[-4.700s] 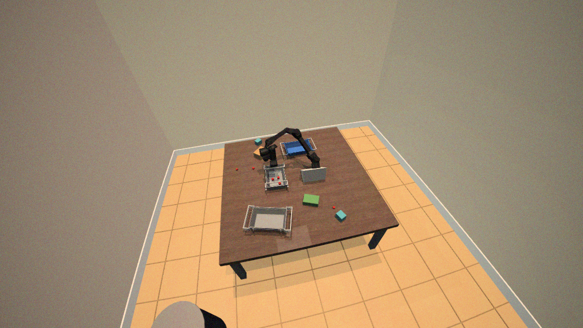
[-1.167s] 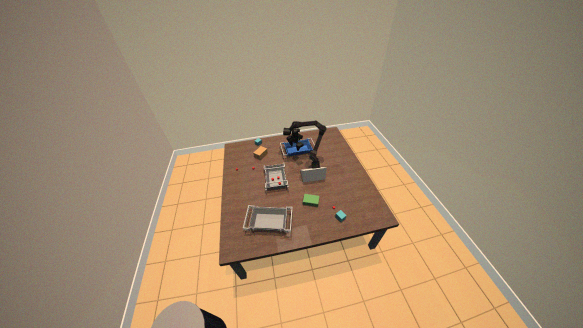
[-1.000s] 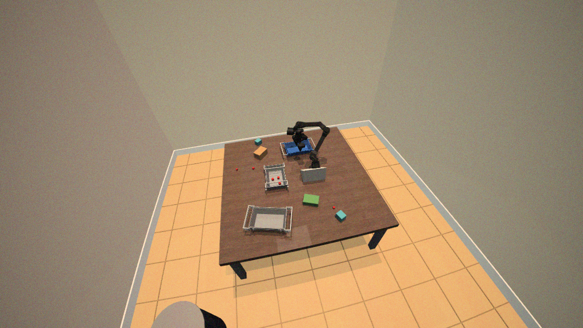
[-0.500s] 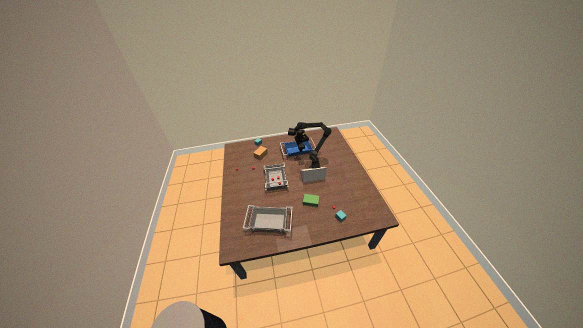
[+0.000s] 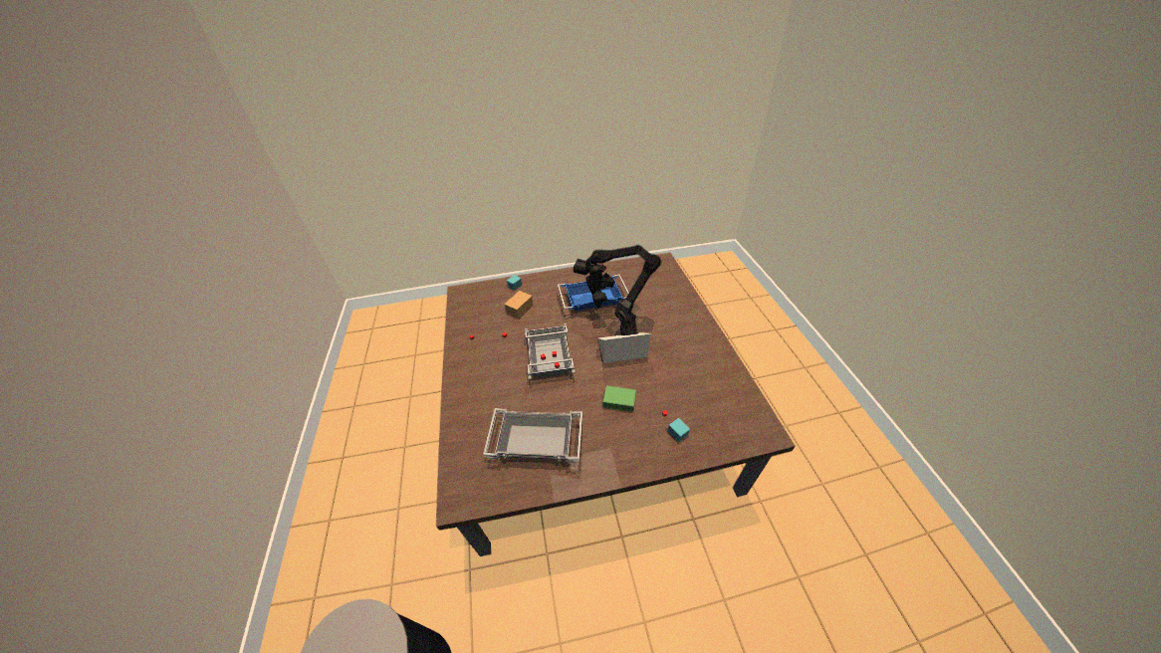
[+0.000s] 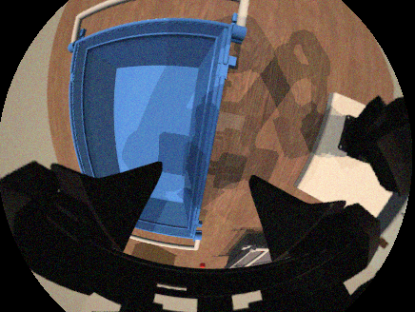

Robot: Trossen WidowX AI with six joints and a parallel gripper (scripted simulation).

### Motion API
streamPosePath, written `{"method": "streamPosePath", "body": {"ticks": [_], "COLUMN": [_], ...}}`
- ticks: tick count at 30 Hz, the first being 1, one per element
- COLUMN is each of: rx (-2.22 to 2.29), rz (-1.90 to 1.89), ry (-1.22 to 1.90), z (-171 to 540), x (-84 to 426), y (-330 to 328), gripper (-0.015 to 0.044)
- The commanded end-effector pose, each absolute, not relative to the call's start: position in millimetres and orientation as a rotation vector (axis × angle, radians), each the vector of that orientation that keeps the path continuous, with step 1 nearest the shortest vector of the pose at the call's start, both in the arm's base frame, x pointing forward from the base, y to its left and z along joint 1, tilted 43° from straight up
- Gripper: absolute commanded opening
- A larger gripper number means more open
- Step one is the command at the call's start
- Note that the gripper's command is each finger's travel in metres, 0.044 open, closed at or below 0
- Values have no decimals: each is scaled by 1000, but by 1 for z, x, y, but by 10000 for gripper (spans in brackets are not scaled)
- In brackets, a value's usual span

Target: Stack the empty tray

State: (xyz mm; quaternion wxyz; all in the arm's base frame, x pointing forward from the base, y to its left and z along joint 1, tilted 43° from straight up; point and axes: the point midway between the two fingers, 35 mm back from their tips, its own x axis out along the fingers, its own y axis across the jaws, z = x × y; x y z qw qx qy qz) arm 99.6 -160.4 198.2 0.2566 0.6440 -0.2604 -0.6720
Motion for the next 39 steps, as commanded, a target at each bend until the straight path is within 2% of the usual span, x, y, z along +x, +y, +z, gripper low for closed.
{"method": "streamPosePath", "body": {"ticks": [1, 22, 36, 39], "rx": [1750, 1733, 1733, 1733], "rz": [-1825, -1809, -1809, -1809], "ry": [-697, -708, -708, -708], "z": [190, 166, 166, 166], "x": [99, 92, 92, 92], "y": [-166, -194, -194, -194], "gripper": [440, 440, 235, 215]}}
